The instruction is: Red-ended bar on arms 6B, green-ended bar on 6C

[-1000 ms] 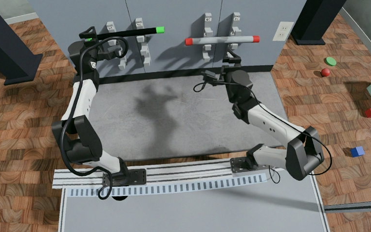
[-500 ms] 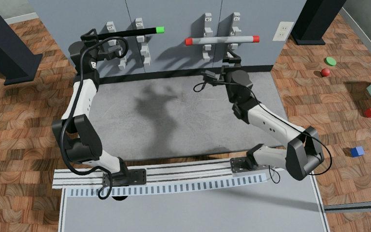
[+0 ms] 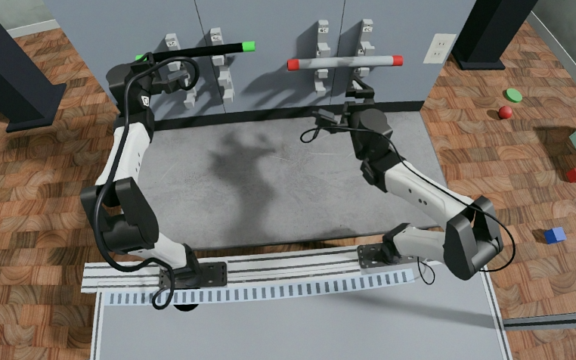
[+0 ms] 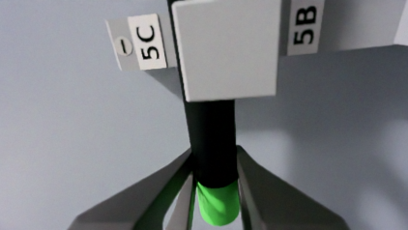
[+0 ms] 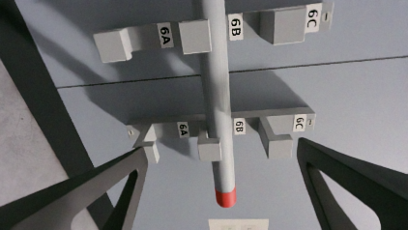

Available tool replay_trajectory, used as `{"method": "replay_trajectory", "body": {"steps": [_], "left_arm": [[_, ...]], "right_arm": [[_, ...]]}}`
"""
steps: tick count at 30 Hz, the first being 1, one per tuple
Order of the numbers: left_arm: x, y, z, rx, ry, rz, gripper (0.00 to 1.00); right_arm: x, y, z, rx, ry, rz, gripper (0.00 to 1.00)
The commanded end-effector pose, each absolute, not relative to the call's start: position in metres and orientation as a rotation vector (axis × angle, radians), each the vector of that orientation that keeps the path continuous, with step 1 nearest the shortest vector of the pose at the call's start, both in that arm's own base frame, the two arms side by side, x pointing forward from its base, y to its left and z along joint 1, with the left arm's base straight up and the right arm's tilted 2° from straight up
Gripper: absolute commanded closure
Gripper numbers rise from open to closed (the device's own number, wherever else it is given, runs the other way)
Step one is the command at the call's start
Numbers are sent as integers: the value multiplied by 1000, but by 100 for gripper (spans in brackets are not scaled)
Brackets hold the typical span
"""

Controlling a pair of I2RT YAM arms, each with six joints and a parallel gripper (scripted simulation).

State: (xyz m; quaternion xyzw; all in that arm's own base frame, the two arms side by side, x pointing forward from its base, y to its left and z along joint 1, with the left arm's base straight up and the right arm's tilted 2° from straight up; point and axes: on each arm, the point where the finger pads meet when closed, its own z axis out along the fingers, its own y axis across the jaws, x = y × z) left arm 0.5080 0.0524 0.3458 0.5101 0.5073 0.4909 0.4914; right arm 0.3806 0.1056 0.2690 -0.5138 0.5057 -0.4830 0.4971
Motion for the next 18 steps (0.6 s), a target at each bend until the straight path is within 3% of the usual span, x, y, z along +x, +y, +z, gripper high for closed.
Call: {"method": "replay_trajectory", "body": {"steps": [1,18], "left_arm": [[512,55,357,1208,1210,1209,100],[508,55,357,1208,1210,1209,100]], "right_arm": [[380,104,269,-1235,1233,-1170,0],[380,104,269,-1235,1233,-1170,0]]}}
